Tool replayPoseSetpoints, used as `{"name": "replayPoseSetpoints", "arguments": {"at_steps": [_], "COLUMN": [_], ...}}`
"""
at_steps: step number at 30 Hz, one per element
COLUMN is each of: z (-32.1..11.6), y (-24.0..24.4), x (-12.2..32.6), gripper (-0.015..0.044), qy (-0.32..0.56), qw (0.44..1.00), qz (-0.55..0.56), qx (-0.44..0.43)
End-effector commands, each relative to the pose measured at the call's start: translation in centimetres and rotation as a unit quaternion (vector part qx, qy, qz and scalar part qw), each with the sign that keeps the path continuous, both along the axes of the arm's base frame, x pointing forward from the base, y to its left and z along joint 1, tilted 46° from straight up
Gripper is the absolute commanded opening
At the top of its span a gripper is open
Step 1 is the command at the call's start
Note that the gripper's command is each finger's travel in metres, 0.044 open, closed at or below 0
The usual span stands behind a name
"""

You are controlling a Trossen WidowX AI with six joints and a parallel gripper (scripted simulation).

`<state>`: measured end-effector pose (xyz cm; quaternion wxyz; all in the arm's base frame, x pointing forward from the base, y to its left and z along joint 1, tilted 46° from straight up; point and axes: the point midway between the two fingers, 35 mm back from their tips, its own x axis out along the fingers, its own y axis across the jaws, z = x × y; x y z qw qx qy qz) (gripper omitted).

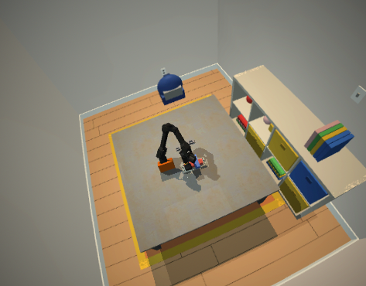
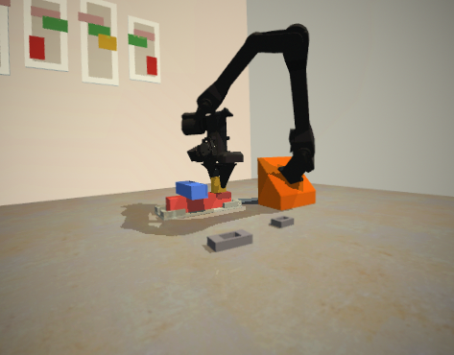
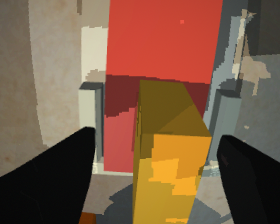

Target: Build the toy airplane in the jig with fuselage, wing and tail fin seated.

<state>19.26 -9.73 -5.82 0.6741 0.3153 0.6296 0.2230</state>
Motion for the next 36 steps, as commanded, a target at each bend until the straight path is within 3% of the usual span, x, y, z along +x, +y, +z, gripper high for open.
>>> {"name": "replayPoseSetpoints", "arguments": {"at_steps": [1, 10, 36], "z": [0.0, 6.5, 6.5], "y": [0.0, -6.5, -6.5], "x": [0.0, -1.0, -0.9], "gripper": [0.026, 0.026, 0.026], "qy": [0.0, 0.003, 0.003], "qw": [1.0, 1.0, 1.0], "qz": [0.0, -0.002, -0.002], "qx": [0.0, 0.0, 0.0]}}
